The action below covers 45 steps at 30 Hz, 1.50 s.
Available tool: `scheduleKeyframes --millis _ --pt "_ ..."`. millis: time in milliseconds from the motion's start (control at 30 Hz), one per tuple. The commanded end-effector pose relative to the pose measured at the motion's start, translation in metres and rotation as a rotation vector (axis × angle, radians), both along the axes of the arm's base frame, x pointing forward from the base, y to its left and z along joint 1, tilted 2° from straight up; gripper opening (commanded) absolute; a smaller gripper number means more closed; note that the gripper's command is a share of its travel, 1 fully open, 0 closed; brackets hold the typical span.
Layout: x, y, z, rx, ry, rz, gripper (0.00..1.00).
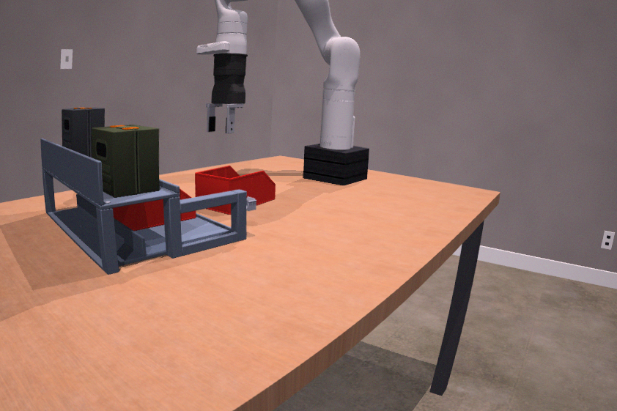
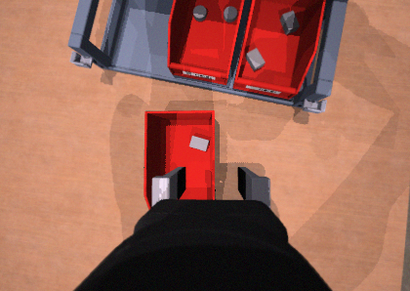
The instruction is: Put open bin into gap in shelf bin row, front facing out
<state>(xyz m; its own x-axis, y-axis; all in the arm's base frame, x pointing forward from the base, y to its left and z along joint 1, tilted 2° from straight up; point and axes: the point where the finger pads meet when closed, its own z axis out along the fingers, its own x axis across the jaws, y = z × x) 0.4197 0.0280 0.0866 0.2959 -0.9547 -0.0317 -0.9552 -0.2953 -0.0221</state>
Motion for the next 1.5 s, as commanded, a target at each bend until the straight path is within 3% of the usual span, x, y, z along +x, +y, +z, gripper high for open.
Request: scheduleKeyframes --millis 0,33,67,1467 --pt "0.0005 0.0001 0.0006 0.0 -0.002 0.0 1.0" --pt "0.0005 0.0001 0.0006 0.0 -0.002 0.0 1.0" --pt "0.0005 0.0001 0.0006 0.0 -0.002 0.0 0.0" --pt "0.0005 0.0001 0.0006 0.0 -0.002 0.0 0.0"
